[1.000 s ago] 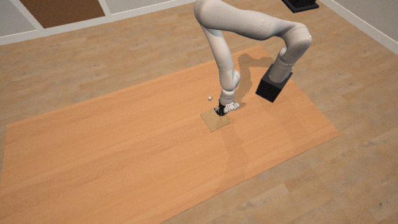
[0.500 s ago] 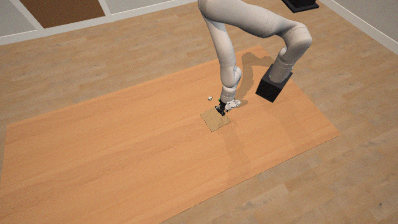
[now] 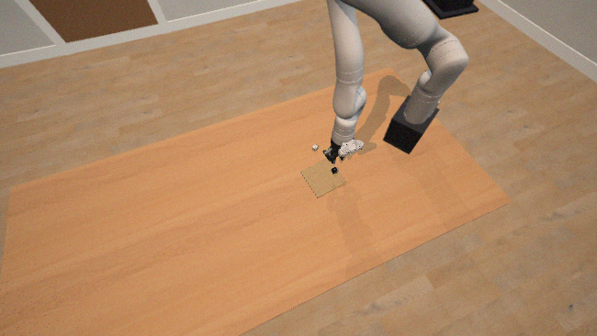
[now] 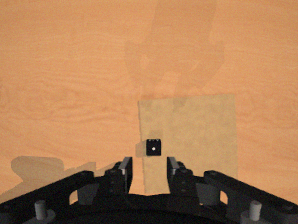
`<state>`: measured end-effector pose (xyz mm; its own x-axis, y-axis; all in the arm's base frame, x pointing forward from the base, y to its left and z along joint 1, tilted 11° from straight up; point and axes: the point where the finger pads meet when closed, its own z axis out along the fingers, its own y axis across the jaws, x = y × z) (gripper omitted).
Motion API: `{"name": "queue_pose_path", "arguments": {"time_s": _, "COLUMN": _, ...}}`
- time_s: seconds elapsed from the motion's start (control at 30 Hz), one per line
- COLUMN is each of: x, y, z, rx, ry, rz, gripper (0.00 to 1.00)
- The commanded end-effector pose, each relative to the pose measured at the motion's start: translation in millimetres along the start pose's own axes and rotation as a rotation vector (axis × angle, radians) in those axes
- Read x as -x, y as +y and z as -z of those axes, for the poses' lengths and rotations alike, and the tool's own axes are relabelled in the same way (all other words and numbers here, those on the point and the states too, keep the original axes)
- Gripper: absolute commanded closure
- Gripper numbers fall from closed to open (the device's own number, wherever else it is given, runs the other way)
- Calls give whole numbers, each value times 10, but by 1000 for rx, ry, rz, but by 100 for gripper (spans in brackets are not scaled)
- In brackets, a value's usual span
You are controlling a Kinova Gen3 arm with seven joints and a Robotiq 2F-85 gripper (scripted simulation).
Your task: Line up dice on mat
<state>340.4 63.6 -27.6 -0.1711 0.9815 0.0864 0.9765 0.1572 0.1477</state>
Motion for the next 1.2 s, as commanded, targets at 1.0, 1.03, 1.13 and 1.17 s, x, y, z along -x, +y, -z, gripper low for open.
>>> {"name": "queue_pose_path", "arguments": {"time_s": 1.0, "x": 103, "y": 85, "z": 62, "rx": 8, "ry": -2, "rz": -99, "gripper": 0}}
{"name": "queue_pose_path", "arguments": {"time_s": 1.03, "x": 182, "y": 90, "z": 43, "rx": 3, "ry": -3, "rz": -165, "gripper": 0}}
{"name": "queue_pose_path", "arguments": {"time_s": 1.13, "x": 391, "y": 112, "z": 14, "rx": -2, "ry": -5, "rz": -325, "gripper": 0}}
{"name": "queue_pose_path", "arguments": {"time_s": 1.17, "x": 410, "y": 114, "z": 11, "rx": -2, "ry": -5, "rz": -341, "gripper": 0}}
